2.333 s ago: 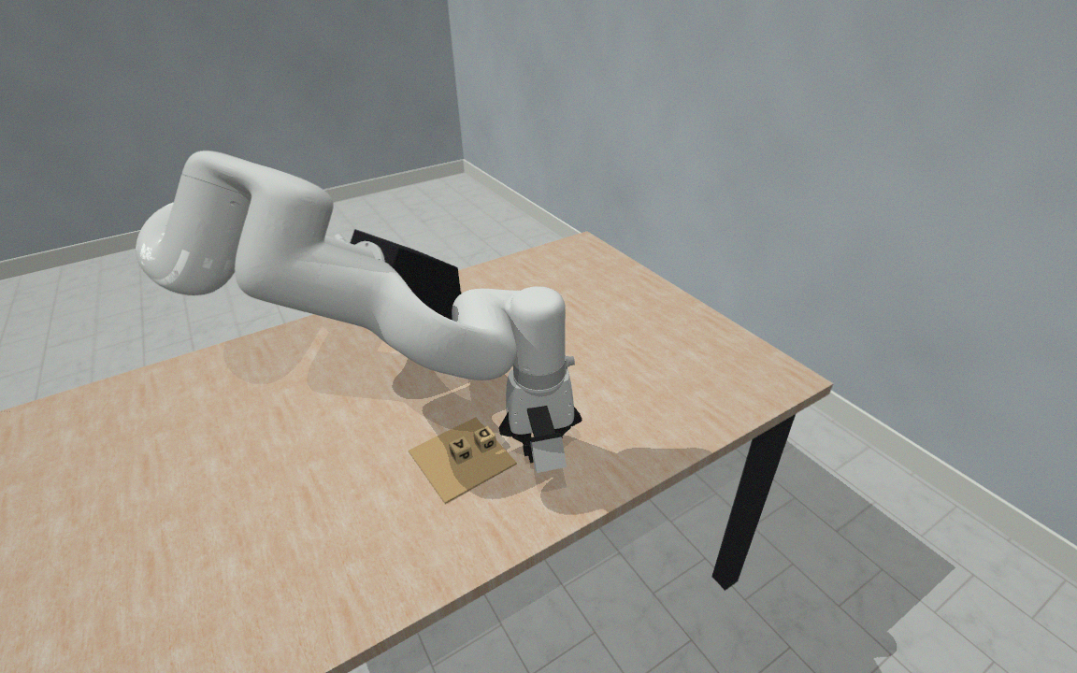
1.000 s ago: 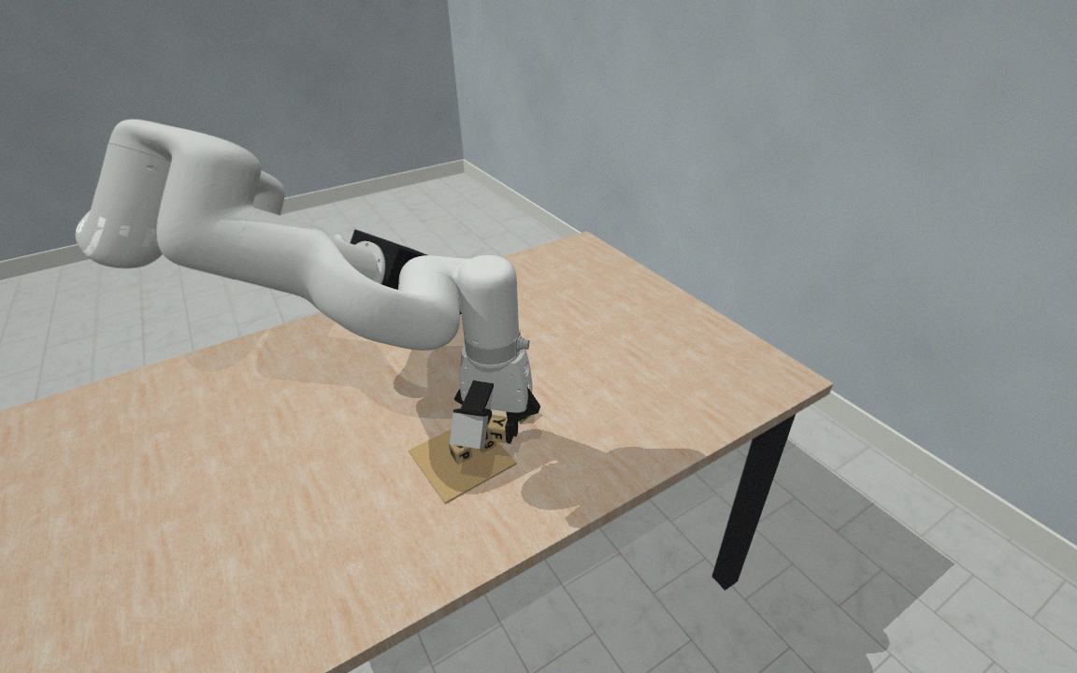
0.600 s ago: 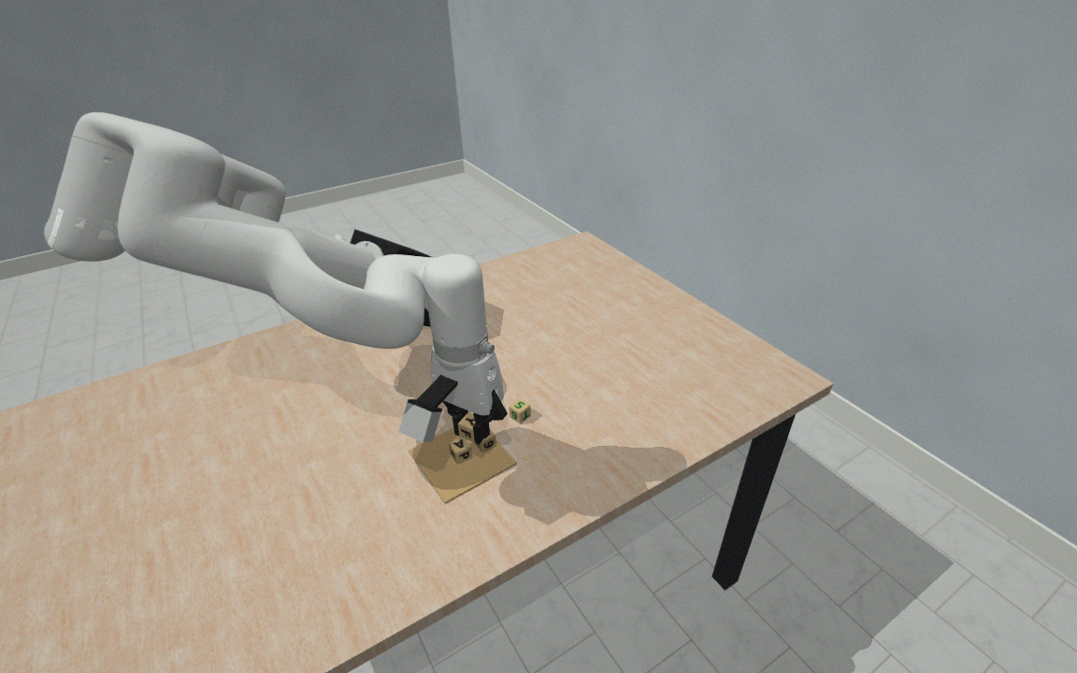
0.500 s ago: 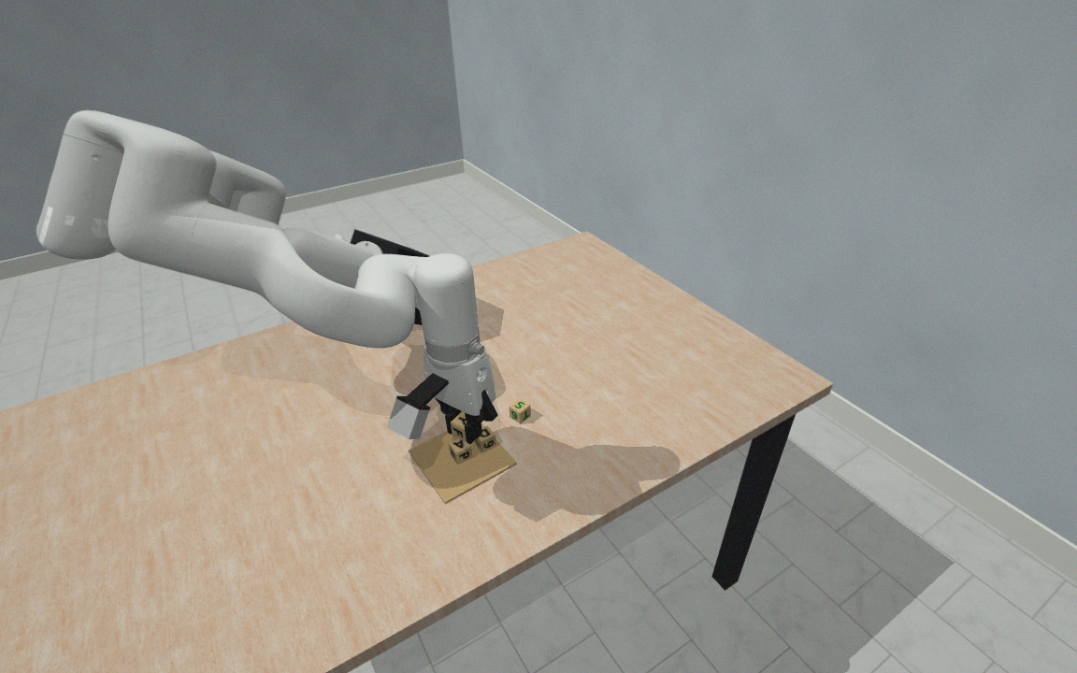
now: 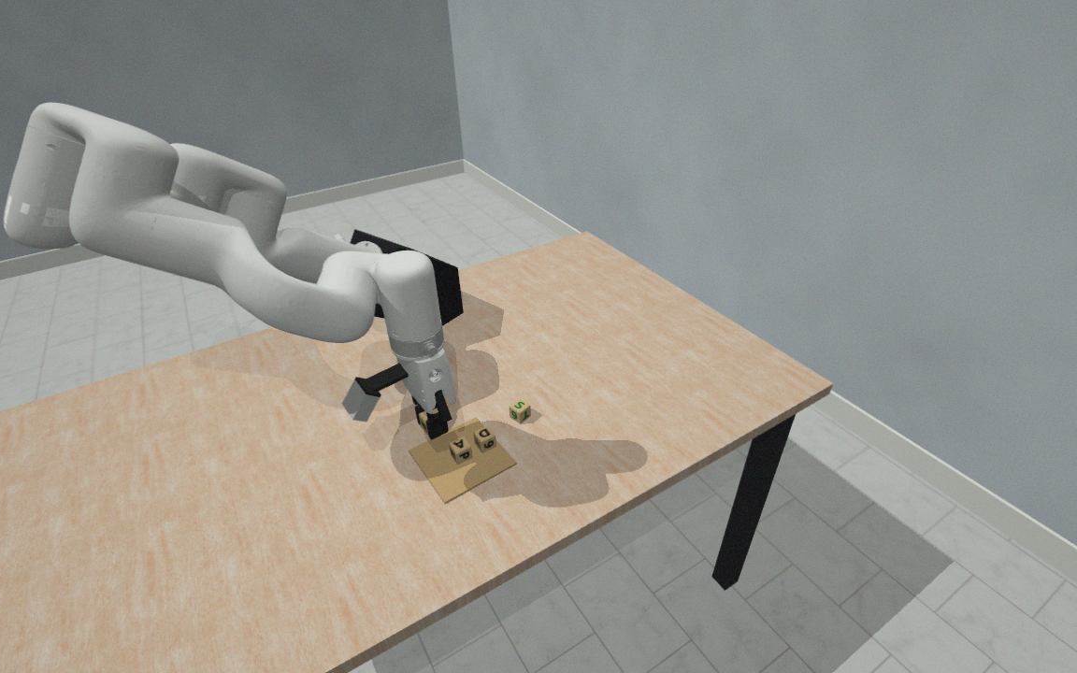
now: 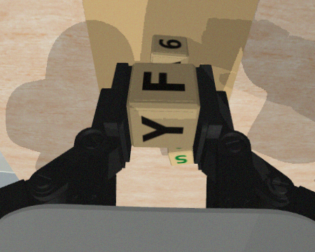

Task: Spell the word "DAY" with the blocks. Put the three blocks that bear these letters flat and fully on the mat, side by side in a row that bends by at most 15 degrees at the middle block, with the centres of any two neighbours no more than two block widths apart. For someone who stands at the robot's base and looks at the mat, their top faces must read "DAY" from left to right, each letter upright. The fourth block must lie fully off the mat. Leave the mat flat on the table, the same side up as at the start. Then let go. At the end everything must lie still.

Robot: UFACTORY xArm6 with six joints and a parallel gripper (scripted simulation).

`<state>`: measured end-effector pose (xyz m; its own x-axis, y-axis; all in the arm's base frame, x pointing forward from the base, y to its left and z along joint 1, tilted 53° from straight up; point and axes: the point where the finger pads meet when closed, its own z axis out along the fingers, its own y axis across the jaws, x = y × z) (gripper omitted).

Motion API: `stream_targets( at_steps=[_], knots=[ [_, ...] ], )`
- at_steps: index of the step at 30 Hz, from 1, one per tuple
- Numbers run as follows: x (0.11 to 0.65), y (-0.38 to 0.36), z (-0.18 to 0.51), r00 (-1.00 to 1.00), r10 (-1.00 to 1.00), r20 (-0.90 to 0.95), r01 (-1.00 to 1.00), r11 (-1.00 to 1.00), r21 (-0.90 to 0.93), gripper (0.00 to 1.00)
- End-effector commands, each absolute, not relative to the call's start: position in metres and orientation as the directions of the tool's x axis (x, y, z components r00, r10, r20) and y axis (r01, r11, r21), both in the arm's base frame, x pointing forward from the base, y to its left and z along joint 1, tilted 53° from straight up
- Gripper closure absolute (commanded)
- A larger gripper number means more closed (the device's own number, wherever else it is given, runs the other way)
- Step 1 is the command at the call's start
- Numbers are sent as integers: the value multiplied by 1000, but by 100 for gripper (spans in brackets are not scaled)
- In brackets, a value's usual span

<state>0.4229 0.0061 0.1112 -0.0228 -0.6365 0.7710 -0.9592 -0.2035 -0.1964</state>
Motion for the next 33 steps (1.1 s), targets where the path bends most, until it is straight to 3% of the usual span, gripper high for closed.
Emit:
stream_targets(
  at_steps=[1, 33],
  knots=[
    [415, 1, 115, -89, -651, 754, -951, -169, -258, 73],
    [431, -39, 82, -89, -651, 754, -951, -169, -258, 73]
  ],
)
